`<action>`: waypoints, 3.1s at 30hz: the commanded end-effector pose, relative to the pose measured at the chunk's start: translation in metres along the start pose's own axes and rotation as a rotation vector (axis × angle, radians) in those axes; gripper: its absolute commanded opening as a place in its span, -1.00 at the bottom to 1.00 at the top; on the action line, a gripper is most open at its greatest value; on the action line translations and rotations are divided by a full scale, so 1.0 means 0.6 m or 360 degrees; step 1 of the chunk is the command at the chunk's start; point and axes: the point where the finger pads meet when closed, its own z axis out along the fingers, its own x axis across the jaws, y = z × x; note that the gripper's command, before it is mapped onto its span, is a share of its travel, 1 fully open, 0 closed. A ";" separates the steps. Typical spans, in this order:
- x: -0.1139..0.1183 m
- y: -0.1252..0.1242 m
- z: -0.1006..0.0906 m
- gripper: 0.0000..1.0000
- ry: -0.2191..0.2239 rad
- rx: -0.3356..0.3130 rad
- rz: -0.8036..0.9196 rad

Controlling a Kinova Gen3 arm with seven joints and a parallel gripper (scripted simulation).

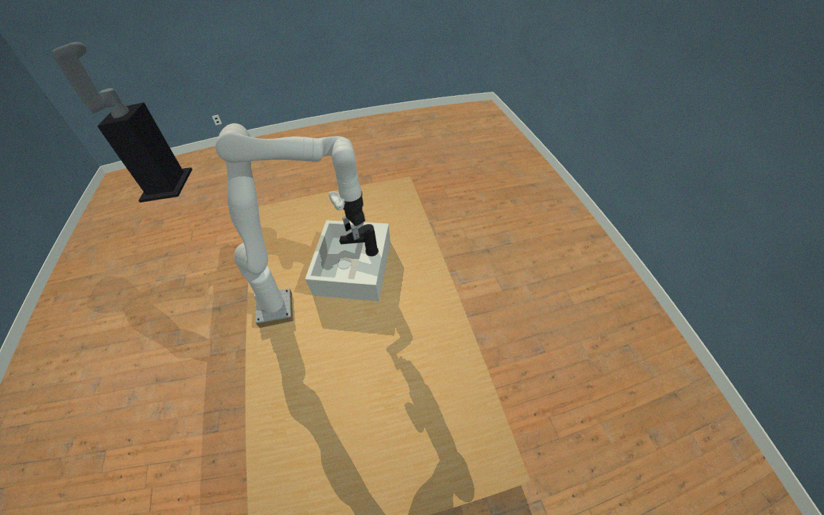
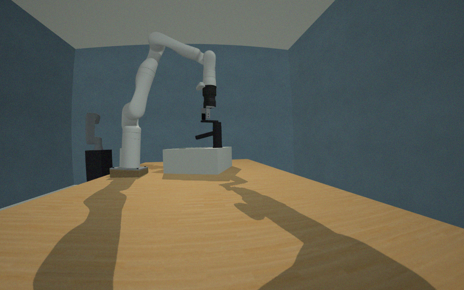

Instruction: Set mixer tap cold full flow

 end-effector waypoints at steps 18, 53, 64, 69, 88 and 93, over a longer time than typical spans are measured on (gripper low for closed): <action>0.000 0.000 0.023 1.00 0.0000 -0.0001 0.0001; 0.000 0.000 0.046 1.00 0.0000 -0.0001 0.0001; 0.000 0.000 0.046 1.00 0.0000 -0.0001 0.0001; 0.000 0.000 0.046 1.00 0.0000 -0.0001 0.0001; 0.000 0.000 0.046 -1.00 0.0000 -0.0001 0.0001; 0.000 0.000 0.046 -1.00 0.0000 -0.0001 0.0001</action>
